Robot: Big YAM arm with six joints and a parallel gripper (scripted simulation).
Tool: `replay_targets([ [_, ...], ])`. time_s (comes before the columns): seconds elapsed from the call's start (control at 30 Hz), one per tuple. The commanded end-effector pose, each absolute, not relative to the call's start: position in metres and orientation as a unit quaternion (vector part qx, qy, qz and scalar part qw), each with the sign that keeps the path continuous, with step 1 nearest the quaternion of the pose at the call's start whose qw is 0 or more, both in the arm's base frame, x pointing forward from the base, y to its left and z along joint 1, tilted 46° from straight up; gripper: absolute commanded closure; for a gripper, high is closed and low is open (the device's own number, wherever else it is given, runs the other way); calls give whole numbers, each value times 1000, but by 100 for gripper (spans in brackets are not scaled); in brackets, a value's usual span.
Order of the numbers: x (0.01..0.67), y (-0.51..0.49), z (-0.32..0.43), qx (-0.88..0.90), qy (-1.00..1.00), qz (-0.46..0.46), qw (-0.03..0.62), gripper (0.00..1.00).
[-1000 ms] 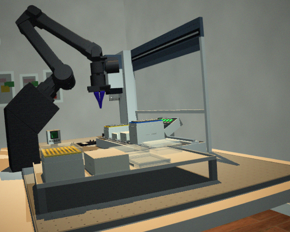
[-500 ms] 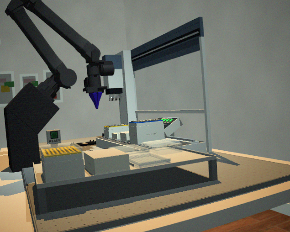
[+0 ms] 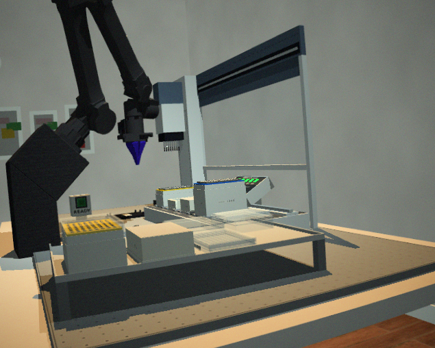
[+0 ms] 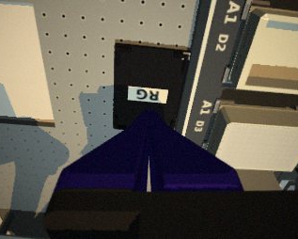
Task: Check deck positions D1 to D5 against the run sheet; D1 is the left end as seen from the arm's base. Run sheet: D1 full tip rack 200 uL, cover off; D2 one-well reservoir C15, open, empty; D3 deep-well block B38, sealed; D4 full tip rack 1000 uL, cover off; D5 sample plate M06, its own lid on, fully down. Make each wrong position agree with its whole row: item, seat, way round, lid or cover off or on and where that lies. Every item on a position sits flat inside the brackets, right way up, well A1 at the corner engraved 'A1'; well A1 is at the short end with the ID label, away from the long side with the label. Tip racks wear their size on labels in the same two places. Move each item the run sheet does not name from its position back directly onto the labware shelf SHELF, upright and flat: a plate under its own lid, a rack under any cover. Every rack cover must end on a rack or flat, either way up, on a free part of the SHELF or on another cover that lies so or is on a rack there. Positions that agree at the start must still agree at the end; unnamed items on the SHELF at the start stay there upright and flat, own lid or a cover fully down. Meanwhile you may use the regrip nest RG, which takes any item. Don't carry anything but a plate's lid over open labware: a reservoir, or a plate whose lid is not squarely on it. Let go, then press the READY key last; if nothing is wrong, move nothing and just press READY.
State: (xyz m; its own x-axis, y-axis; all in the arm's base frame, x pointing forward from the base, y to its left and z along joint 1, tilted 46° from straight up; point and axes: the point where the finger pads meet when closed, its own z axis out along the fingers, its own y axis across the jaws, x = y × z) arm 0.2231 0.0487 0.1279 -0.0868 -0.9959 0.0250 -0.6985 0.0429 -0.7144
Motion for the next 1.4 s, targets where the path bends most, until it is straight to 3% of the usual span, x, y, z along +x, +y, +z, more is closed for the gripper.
replay_targets([
  [0.0,235,76,157,-596,692,-277,298,100],
  [1.37,253,267,156,-603,693,-269,289,100],
])
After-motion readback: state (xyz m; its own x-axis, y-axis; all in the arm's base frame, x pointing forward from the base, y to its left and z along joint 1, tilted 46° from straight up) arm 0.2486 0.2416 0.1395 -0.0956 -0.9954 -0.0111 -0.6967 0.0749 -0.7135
